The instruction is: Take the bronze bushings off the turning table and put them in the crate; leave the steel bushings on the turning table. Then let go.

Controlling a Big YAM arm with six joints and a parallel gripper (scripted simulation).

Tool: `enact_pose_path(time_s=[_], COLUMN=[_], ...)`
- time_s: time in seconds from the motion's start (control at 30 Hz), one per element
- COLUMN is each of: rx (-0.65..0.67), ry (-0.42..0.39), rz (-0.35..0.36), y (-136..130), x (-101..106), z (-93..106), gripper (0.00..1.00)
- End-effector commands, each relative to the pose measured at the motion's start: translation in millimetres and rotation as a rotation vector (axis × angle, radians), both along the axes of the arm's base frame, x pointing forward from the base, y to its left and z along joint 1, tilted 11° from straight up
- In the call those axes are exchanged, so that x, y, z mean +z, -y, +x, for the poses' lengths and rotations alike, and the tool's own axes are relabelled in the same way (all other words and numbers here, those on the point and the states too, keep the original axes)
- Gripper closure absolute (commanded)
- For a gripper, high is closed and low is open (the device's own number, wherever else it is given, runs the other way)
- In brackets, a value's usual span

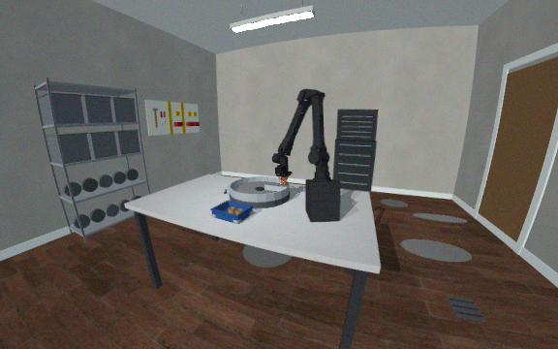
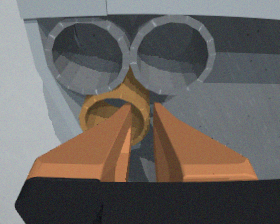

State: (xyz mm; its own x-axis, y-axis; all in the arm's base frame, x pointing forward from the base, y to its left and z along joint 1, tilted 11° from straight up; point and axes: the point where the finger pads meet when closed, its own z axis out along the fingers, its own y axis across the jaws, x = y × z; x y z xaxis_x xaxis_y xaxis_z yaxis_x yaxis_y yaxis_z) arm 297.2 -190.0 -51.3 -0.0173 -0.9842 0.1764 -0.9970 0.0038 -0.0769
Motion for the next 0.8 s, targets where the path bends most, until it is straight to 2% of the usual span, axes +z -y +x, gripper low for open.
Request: enact_pose_path(time_s=[0.0,0.03,0.13,0.77], rx=[0.003,0.003,0.002,0.004], ry=[0.022,0.022,0.001,0.005], rz=[-0.009,-0.009,-0.003,-0.004], y=[7.0,7.0,3.0,3.4], x=[8.4,8.4,5.0,5.8], z=[6.4,6.4,-1.5,0.5], gripper=[0.87,1.0,1.0,1.0])
